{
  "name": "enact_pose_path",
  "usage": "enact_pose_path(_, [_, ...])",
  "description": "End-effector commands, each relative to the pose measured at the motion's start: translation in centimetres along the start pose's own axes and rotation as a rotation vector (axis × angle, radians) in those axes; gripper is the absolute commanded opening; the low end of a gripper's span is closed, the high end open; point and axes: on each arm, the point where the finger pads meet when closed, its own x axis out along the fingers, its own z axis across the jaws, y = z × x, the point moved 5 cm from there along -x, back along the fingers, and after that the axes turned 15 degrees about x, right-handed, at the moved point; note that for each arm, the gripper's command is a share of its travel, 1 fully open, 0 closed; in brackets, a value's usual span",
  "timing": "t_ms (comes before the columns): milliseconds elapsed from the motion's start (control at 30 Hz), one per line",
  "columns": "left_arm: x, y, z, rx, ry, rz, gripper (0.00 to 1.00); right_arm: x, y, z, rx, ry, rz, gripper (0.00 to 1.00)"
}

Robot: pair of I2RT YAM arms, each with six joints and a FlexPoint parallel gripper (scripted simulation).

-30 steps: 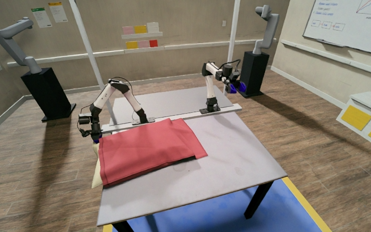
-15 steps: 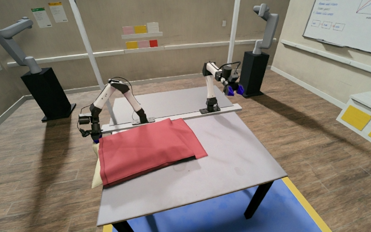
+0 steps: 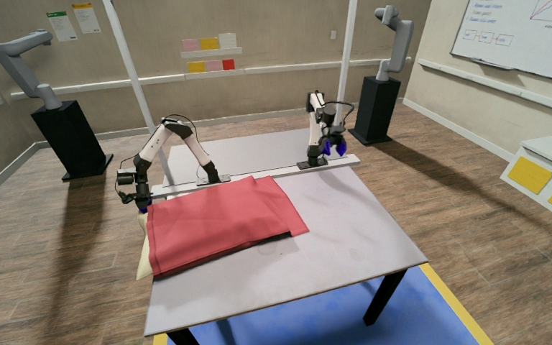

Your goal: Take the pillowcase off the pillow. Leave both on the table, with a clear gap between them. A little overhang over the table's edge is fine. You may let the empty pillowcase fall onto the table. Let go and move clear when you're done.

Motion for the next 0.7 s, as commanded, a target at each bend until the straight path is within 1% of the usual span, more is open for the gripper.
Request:
enact_pose_path(0, [-0.2, 0.2, -0.8, -0.063, 0.006, 0.055, 0.60, 0.0, -0.1, 1.2, -0.051, -0.037, -0.019, 0.00])
enact_pose_path(33, [-0.2, 0.2, -0.8, -0.063, 0.006, 0.055, 0.60, 0.0, -0.1, 1.2, -0.051, -0.037, -0.019, 0.00])
enact_pose_path(100, [-0.1, 0.8, -1.7, -0.075, 0.024, 0.089, 0.60, 0.0, -0.1, 1.2, -0.051, -0.037, -0.019, 0.00])
enact_pose_path(333, [-0.2, 3.8, -5.2, -0.110, 0.083, 0.244, 0.60, 0.0, -0.1, 1.2, -0.051, -0.037, -0.019, 0.00])
enact_pose_path(533, [-0.7, 6.4, -8.0, -0.121, 0.117, 0.375, 0.60, 0.0, -0.1, 1.2, -0.051, -0.037, -0.019, 0.00])
enact_pose_path(600, [-0.7, 6.4, -8.0, -0.121, 0.117, 0.375, 0.60, 0.0, -0.1, 1.2, -0.051, -0.037, -0.019, 0.00])
enact_pose_path(667, [-0.9, 7.0, -8.9, -0.121, 0.128, 0.409, 0.60, 0.0, -0.1, 1.2, -0.051, -0.037, -0.019, 0.00])
